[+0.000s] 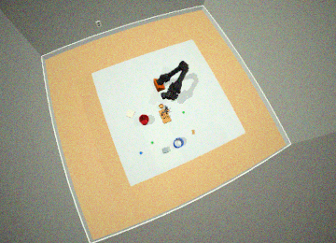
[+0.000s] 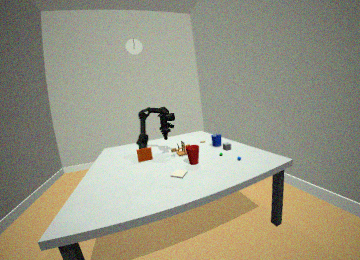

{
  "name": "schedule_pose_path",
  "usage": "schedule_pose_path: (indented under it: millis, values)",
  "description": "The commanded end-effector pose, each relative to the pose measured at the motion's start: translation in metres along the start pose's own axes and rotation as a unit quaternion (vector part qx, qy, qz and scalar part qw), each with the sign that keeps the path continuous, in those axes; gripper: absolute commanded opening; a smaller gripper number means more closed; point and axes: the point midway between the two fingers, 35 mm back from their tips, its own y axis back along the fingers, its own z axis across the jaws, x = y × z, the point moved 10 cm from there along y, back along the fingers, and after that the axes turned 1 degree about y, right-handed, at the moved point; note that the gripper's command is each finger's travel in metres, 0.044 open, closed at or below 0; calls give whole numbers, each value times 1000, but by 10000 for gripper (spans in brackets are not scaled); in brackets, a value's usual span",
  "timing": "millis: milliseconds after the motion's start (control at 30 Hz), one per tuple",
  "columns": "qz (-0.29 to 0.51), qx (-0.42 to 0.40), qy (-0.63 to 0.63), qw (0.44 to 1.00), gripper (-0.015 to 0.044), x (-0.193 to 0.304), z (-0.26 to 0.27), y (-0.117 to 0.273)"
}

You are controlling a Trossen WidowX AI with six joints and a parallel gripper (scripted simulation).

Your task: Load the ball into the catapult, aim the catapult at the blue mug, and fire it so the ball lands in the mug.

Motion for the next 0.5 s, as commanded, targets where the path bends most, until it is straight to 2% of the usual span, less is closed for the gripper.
schedule_pose_path:
  millis: [0,467]
  values:
    - [13,2,2,1000,0,-6,-8,1]
    - [79,3,-1,997,0,-38,-49,-10]
